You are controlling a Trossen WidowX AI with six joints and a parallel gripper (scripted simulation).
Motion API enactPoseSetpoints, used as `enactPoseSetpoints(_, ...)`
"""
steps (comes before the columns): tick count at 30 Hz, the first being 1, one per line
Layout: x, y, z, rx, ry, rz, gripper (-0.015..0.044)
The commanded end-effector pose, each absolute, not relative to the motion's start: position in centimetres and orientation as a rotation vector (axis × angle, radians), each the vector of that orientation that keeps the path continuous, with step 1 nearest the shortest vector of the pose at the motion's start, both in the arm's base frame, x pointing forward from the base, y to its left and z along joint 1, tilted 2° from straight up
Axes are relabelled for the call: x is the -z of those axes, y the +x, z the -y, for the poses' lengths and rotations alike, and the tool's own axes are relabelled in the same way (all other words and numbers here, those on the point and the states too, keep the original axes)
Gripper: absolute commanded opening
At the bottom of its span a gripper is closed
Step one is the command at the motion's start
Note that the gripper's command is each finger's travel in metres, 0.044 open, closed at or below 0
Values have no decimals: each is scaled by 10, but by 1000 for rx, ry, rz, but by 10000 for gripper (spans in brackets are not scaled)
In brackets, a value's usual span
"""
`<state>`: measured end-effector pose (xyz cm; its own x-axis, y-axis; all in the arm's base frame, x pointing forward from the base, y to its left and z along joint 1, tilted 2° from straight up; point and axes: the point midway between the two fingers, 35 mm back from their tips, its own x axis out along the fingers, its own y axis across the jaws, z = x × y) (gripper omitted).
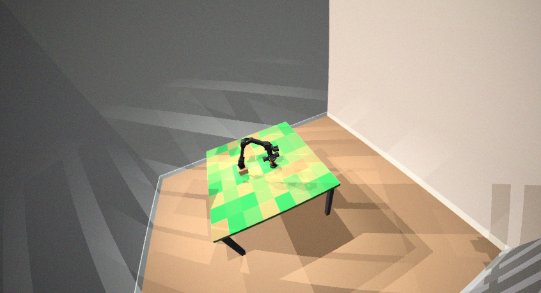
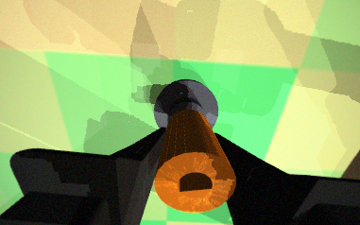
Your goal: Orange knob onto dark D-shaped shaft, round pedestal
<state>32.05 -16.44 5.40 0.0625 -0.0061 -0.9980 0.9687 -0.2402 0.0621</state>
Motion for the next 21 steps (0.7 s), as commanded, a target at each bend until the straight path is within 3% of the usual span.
enactPoseSetpoints(1, -55, 322, 165, 1396, 1483, -986, 0)
enactPoseSetpoints(21, -50, 321, 164, 1454, 1544, -937, 0)
